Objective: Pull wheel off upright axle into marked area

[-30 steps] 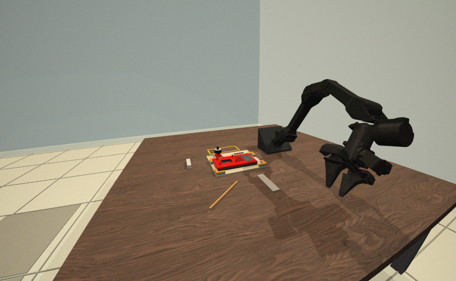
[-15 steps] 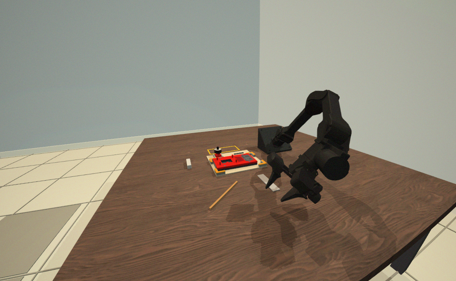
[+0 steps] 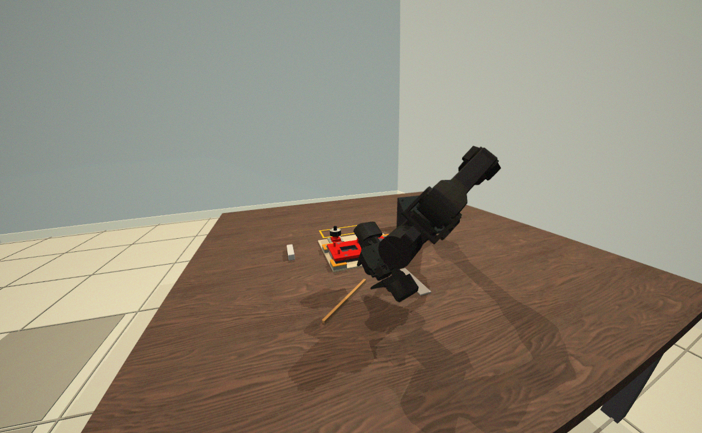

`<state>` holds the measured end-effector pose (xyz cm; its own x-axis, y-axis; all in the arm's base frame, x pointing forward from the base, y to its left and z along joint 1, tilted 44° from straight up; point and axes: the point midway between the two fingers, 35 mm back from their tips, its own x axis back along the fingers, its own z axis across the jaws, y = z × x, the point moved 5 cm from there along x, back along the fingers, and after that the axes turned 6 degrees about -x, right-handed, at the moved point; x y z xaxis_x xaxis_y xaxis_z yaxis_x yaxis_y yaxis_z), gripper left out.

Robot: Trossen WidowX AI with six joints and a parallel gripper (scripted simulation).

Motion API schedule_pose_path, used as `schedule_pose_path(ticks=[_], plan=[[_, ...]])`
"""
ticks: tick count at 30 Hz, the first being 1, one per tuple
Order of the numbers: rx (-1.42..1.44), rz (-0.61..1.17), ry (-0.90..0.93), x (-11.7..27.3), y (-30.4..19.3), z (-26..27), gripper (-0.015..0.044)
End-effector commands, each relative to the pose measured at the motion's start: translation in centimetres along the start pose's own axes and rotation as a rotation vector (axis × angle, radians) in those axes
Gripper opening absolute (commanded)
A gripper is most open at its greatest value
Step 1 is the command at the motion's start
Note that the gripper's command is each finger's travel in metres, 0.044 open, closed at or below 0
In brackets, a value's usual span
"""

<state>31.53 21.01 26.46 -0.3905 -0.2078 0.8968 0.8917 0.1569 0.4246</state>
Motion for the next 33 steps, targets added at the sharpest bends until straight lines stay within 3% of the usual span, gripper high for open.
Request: schedule_pose_path(ticks=[1,16,33], plan=[[-0.195,0.112,-0.015,-2.8,0.7,-4.2,0.0300],[-0.926,0.459,0.021,-9.3,-0.7,-18.9,0.0300],[-1.859,0.766,0.170,-11.9,-7.5,-34.1,0.0300]])
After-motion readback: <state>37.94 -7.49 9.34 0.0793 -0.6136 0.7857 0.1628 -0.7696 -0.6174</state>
